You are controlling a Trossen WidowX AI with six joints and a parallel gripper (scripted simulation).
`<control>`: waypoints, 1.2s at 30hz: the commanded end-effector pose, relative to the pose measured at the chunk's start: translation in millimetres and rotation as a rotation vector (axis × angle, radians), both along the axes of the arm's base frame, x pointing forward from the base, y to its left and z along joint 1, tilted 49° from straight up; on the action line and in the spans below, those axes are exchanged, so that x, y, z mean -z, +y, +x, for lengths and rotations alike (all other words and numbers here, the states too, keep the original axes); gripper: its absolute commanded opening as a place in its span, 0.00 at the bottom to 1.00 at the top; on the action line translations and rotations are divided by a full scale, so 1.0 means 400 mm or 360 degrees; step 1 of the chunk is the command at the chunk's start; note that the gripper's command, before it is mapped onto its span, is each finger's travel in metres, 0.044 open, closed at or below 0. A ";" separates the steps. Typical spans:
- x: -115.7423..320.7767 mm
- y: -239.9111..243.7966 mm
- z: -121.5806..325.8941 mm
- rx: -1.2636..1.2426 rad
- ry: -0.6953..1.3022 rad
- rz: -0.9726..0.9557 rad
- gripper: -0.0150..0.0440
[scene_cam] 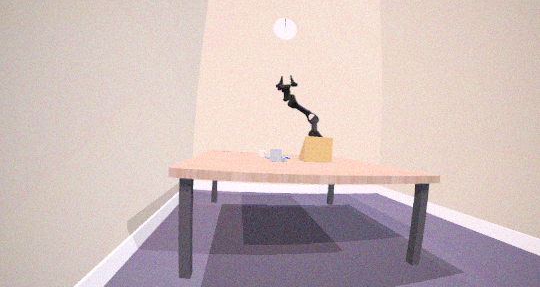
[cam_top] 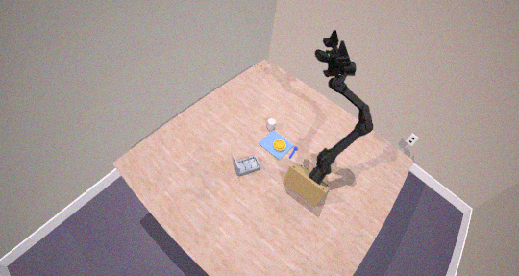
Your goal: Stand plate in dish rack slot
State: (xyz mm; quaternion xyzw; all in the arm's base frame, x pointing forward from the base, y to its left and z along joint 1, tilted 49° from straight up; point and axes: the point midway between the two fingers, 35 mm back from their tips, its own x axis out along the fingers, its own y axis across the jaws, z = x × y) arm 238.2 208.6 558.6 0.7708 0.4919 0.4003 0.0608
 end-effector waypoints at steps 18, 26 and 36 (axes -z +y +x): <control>0.107 -0.016 0.181 -0.0034 0.0883 0.0194 0.93; 0.176 -0.033 0.262 -0.0022 0.1297 0.0341 0.93; 0.276 -0.067 0.352 0.0020 0.1789 0.0578 0.93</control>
